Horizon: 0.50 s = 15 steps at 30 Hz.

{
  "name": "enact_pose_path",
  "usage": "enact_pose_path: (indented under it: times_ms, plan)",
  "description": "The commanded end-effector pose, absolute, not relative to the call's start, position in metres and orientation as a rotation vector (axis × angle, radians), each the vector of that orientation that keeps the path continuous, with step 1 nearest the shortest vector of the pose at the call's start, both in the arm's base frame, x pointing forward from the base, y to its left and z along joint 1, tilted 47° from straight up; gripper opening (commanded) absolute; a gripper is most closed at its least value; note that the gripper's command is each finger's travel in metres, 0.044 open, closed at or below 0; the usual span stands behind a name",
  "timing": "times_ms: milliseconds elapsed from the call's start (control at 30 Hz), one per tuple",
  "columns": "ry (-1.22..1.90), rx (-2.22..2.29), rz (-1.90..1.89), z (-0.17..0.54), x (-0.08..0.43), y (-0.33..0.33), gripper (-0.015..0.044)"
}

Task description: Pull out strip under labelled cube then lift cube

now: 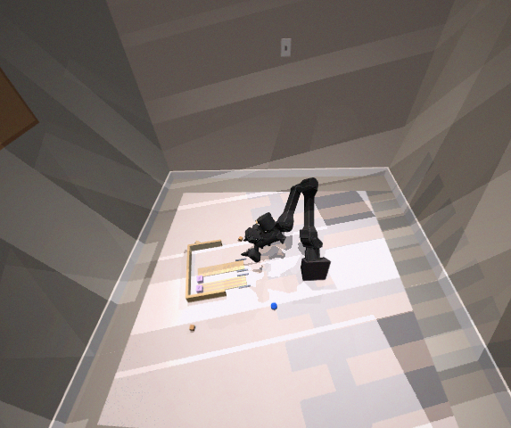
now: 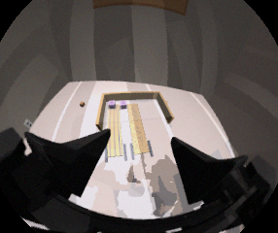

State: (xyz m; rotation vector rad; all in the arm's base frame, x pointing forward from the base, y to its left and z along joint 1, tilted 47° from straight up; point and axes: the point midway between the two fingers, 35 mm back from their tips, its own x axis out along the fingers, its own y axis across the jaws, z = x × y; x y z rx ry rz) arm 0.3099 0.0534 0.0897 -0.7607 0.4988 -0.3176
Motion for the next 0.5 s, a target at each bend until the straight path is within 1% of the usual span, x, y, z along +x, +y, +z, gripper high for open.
enact_pose_path:
  times_ms: [0, 267, 467]
  plan:
    - [0.508, -0.769, -0.319, 0.088, 0.311, 0.053, 0.0374]
    - [0.853, -0.798, -0.332, 0.040, 0.352, 0.047, 0.0164]
    - [1.124, -0.799, -0.372, 0.004, 0.368, 0.040, 0.0006]
